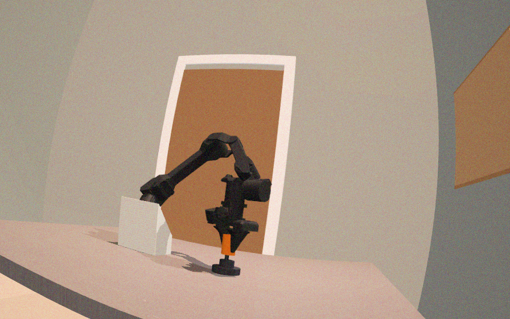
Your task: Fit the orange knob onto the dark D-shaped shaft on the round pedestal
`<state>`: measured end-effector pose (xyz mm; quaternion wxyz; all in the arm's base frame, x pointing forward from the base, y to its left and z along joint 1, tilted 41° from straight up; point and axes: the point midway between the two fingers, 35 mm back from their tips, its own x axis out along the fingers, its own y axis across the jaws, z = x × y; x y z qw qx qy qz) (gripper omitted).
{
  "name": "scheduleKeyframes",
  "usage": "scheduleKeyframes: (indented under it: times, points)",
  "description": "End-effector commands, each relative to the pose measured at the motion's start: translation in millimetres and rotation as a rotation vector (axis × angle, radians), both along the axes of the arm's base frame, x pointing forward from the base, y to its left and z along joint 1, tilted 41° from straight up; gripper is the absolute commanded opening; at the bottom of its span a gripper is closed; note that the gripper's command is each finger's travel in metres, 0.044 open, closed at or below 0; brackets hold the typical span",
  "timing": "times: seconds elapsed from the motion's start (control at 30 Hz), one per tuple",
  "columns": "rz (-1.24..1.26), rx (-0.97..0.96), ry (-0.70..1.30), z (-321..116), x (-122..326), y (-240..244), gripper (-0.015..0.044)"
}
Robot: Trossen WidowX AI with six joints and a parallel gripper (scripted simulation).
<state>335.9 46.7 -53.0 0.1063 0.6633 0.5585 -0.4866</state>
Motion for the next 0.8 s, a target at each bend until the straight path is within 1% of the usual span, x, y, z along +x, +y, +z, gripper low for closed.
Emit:
scheduleKeyframes:
  times: [0.0, 0.53, 0.63, 0.77]
  points:
    - [-0.007, 0.000, 0.005, -0.1, -0.1, 0.2, 0.0000]
    - [-0.007, -0.001, 0.005, 2.9, 0.7, -2.3, 0.0000]
    - [-0.048, -0.006, 0.039, 2.9, 0.9, -2.4, 0.0000]
    - [-0.159, -0.020, 0.132, 1.7, 1.0, -1.6, 0.0000]
